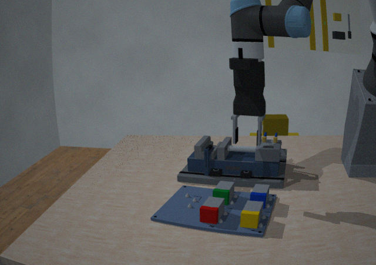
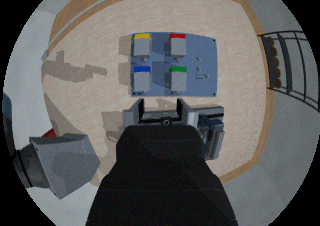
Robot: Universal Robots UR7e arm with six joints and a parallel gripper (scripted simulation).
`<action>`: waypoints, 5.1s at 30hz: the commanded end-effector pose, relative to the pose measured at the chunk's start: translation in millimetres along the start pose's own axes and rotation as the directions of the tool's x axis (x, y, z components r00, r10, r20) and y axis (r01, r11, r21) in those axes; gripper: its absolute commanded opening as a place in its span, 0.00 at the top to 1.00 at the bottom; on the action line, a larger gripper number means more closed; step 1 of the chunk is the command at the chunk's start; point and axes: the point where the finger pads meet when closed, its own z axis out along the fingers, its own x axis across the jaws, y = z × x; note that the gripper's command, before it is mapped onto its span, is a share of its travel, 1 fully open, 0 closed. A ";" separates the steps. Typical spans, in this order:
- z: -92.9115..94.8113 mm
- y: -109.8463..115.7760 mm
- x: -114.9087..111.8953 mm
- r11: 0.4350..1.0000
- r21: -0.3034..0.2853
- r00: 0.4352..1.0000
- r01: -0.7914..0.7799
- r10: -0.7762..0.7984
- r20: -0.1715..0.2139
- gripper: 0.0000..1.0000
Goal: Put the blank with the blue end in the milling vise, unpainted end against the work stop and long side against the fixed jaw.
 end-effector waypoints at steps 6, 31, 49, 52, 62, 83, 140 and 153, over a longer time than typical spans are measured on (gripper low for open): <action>-0.3 0.0 0.4 1.000 0.000 1.000 0.000 0.000 -0.001 0.00; -35.8 -18.5 1.0 1.000 0.001 1.000 -0.001 0.001 0.002 0.00; -86.2 -45.1 2.0 1.000 0.001 1.000 -0.001 0.001 0.003 0.00; -86.2 -45.1 2.0 1.000 0.001 1.000 -0.001 0.001 0.003 0.00; -93.9 -49.6 2.6 1.000 0.001 1.000 0.000 0.000 -0.002 0.00; -177.4 -91.9 2.7 1.000 0.001 1.000 -0.001 0.001 0.003 0.00; -160.7 -83.1 2.0 1.000 0.001 1.000 -0.001 0.001 0.003 0.00; -158.0 -82.2 2.8 0.973 0.001 0.973 0.230 -0.230 -0.001 0.00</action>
